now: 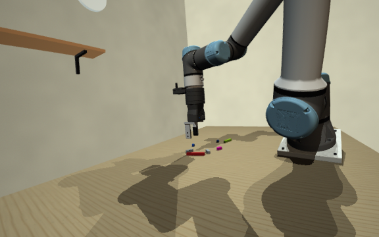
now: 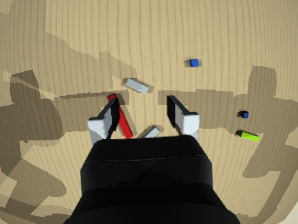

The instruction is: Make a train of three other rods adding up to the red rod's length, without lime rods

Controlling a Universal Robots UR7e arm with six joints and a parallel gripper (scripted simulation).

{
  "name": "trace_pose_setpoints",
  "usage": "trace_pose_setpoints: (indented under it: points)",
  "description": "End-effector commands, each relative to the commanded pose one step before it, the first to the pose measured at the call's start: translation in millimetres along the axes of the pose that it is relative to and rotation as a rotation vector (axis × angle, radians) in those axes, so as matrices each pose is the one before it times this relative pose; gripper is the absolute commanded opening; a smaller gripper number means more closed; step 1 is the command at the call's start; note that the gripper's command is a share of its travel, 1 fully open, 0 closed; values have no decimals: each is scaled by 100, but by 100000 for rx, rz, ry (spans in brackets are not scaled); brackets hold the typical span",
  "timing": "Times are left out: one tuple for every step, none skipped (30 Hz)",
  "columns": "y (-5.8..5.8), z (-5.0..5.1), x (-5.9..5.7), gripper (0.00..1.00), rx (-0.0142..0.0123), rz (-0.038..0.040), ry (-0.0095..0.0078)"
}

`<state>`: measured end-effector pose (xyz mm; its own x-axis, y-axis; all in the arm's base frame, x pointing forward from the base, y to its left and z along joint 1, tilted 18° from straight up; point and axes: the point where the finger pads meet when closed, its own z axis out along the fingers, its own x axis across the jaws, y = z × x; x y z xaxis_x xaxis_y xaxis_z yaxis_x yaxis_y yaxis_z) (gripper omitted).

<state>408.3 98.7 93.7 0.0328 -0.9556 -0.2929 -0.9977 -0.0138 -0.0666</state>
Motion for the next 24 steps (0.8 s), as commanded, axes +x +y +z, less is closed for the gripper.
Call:
trace_pose_setpoints:
  points:
    - [-180, -81, -19, 100, 233, -91, 9]
    - [0, 0, 0, 100, 0, 0, 0]
    - [0, 0, 0, 100, 0, 0, 0]
    - [0, 0, 0, 100, 0, 0, 0]
    - [0, 0, 0, 100, 0, 0, 0]
    - [0, 0, 0, 100, 0, 0, 0]
    - [0, 0, 0, 100, 0, 0, 0]
    - [0, 0, 0, 100, 0, 3, 0]
    - [0, 0, 2, 100, 0, 19, 0]
    - [-1, 0, 5, 100, 0, 50, 0]
    - [0, 0, 0, 100, 0, 0, 0]
    - [0, 0, 0, 100, 0, 0, 0]
    - [-2, 0, 9, 100, 0, 93, 1]
    - [-3, -1, 14, 100, 1, 153, 1]
    - [-5, -1, 20, 100, 1, 196, 2]
    - [-7, -2, 28, 100, 2, 257, 2]
    - [-9, -2, 36, 100, 3, 336, 3]
    - [-11, -3, 45, 100, 4, 423, 4]
    - [-13, -4, 55, 100, 5, 518, 5]
    - [-15, -4, 66, 100, 6, 621, 6]
    - [-18, -5, 75, 100, 6, 726, 7]
    - [-14, 1, 63, 100, -10, 783, 5]
    - [-18, -4, 71, 100, 4, 890, 11]
    - [-21, -5, 80, 100, 6, 1006, 12]
